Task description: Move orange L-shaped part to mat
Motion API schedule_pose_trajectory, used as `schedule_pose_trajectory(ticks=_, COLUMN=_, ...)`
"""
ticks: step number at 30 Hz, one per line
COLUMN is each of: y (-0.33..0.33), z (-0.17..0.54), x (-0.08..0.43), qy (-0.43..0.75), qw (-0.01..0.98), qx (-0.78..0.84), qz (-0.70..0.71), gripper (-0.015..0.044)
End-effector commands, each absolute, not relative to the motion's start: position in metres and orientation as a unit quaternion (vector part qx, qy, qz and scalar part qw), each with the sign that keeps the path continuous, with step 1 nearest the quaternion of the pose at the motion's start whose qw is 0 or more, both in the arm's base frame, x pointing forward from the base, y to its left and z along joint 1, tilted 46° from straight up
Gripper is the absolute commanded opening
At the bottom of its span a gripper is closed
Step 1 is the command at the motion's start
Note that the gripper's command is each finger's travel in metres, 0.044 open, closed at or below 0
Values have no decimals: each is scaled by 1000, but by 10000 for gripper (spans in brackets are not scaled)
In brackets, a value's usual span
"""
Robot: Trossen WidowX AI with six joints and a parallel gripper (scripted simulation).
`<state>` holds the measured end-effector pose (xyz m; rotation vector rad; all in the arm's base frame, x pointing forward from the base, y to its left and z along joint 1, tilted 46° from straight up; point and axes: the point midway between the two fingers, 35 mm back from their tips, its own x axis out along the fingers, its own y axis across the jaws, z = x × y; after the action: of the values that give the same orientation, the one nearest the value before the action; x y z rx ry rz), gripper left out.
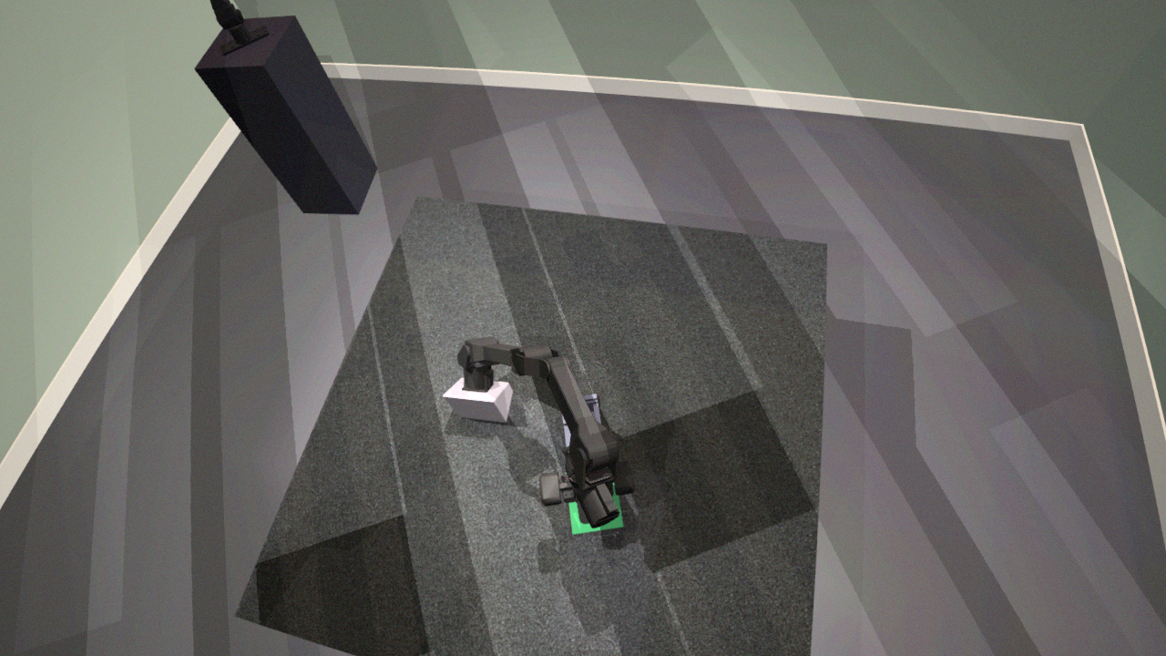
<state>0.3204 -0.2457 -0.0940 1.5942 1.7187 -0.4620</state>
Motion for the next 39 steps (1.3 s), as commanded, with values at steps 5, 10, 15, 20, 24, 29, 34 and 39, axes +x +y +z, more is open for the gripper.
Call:
schedule_pose_trajectory(ticks=5, y=-237, z=-103, x=321, qy=670, qw=367, qx=620, qz=-180, gripper=0)
schedule_pose_trajectory(ticks=10, y=-232, z=-109, x=321, qy=670, qw=367, qx=620, qz=-180, gripper=0)
schedule_pose_trajectory(ticks=15, y=-226, z=-115, x=322, qy=670, qw=367, qx=620, qz=-180, gripper=0)
schedule_pose_trajectory(ticks=20, y=-221, z=-120, x=322, qy=670, qw=367, qx=620, qz=-180, gripper=0)
schedule_pose_trajectory(ticks=24, y=-216, z=-125, x=322, qy=670, qw=367, qx=620, qz=-180, gripper=0)
schedule_pose_trajectory(ticks=29, y=-211, z=-130, x=323, qy=670, qw=367, qx=620, qz=-179, gripper=0)
schedule_pose_trajectory(ticks=34, y=-205, z=-136, x=323, qy=670, qw=367, qx=620, qz=-179, gripper=0)
schedule_pose_trajectory(ticks=39, y=-199, z=-141, x=323, qy=670, qw=367, qx=620, qz=-179, gripper=0)
